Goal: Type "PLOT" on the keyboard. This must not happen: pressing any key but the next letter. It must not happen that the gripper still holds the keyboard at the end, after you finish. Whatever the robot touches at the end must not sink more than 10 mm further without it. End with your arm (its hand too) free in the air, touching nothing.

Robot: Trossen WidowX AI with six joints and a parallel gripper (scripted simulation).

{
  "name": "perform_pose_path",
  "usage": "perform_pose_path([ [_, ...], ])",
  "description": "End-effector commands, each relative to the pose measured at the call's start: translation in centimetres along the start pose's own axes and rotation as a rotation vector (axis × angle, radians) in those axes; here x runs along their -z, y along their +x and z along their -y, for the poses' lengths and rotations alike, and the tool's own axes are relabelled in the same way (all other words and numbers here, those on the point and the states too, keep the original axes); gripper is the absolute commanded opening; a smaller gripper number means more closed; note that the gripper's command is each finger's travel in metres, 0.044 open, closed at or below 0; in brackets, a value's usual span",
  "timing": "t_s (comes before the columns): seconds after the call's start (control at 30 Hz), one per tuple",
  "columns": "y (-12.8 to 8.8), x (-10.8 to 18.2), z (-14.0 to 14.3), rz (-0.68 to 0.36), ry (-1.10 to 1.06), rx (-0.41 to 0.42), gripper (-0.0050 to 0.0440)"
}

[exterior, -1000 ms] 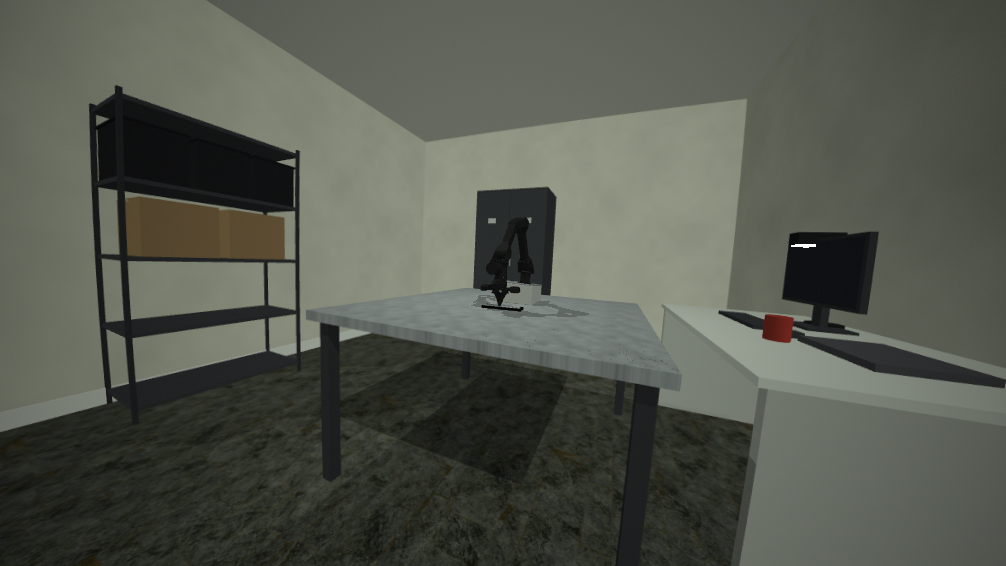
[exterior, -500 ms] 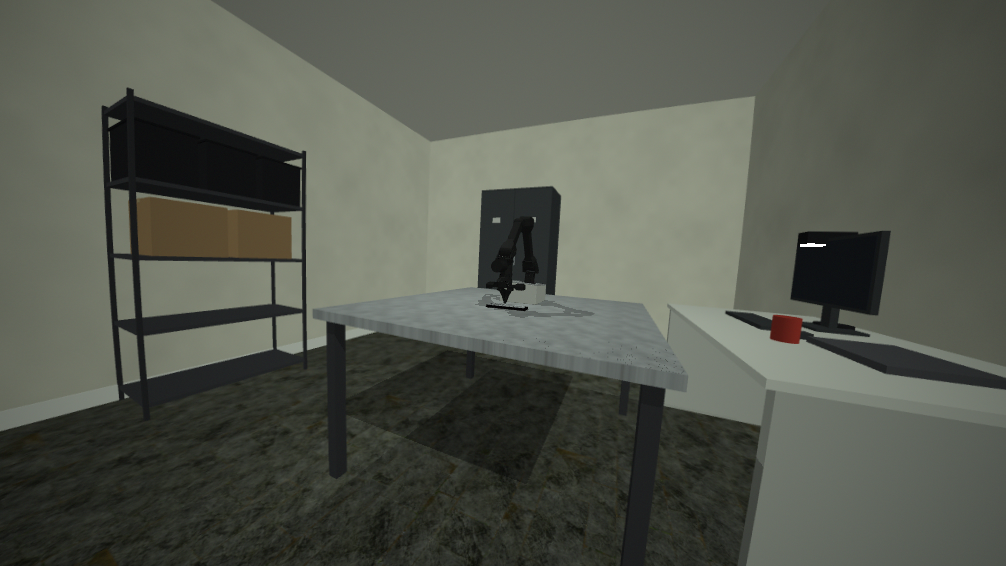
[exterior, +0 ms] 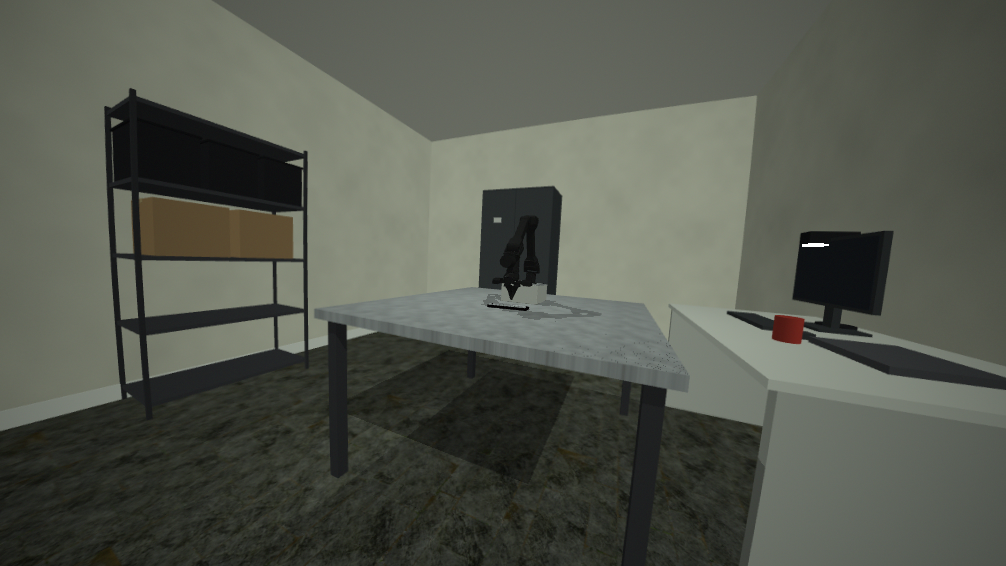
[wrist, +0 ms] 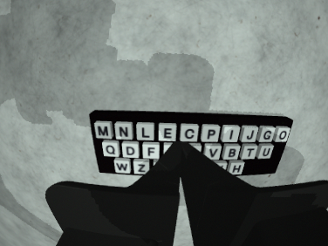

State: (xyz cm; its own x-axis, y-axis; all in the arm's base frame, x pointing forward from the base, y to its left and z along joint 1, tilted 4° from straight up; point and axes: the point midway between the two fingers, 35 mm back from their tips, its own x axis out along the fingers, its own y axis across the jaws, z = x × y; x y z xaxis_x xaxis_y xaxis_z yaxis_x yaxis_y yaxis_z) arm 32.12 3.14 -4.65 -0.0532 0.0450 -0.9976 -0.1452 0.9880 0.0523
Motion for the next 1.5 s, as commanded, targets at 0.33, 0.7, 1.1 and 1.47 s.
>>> perform_pose_path([
  [0.33, 1.4, 0.3, -2.7, -0.002, -0.010, -0.002, 0.0000],
  [0.7, 1.5, 0.3, -2.7, -0.002, -0.010, -0.002, 0.0000],
  [1.1, 3.0, 0.3, -2.7, -0.002, -0.010, -0.002, 0.0000],
  [1.47, 3.2, 0.3, -2.7, -0.002, -0.010, -0.002, 0.0000],
])
